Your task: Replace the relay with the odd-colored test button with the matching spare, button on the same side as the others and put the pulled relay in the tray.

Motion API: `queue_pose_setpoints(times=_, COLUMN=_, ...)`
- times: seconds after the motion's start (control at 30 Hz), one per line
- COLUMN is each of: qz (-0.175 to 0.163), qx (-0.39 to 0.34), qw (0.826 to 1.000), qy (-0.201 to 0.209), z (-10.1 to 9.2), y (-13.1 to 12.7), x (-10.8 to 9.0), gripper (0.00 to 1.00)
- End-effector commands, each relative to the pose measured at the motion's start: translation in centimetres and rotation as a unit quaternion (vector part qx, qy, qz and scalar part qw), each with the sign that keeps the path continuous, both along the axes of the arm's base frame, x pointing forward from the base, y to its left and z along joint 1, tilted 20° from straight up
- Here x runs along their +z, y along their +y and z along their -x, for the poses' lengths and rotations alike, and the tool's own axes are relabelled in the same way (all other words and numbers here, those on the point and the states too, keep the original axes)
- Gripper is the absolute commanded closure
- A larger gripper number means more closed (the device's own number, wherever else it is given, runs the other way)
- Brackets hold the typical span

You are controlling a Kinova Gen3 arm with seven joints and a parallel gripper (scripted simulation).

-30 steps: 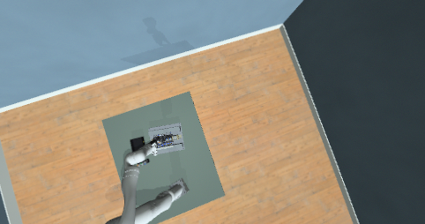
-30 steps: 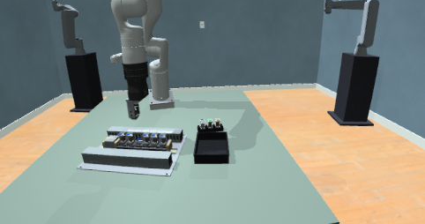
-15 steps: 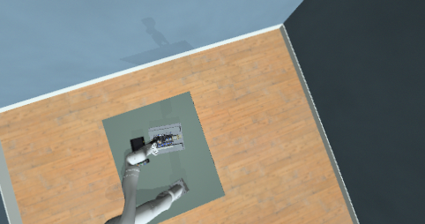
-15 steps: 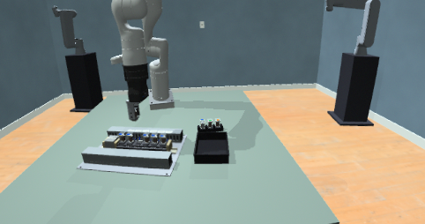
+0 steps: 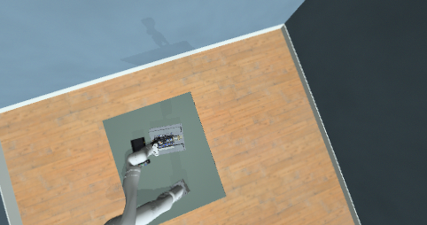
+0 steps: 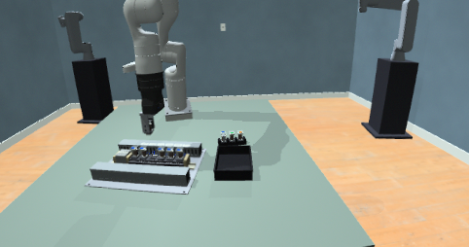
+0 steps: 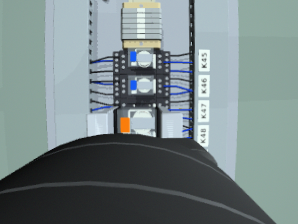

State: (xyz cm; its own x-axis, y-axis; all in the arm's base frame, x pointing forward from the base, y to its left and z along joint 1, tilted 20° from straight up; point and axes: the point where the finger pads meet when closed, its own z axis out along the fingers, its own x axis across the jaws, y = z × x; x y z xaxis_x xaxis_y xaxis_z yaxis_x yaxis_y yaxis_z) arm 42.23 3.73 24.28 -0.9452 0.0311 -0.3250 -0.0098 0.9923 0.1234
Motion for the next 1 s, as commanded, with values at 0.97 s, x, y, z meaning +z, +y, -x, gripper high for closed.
queue_pose_setpoints(times=0.97, qz=0.0, qx=0.0, qw=1.0, qy=0.0, z=-0.06, y=0.06, x=-0.38, gripper=1.0)
